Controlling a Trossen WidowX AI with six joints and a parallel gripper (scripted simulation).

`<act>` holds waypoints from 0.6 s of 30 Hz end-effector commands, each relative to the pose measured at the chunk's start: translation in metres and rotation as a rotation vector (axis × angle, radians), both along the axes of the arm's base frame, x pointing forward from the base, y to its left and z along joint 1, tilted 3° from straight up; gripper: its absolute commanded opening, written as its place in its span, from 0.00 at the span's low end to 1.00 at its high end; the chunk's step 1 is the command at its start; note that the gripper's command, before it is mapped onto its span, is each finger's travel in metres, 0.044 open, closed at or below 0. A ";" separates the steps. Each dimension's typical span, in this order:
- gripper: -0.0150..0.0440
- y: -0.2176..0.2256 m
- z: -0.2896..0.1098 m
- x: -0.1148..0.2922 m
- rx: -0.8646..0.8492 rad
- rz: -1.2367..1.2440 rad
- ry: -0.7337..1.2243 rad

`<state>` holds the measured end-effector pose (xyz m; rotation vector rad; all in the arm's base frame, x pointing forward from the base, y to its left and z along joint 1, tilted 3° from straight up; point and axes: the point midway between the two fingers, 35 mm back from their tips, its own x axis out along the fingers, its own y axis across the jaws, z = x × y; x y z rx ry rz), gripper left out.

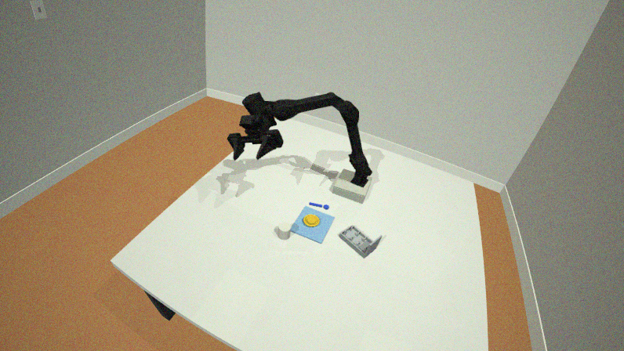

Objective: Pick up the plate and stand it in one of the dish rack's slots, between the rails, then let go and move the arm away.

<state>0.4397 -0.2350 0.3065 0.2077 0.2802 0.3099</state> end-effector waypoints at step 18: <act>0.93 0.092 -0.131 -0.004 -0.056 -0.086 0.539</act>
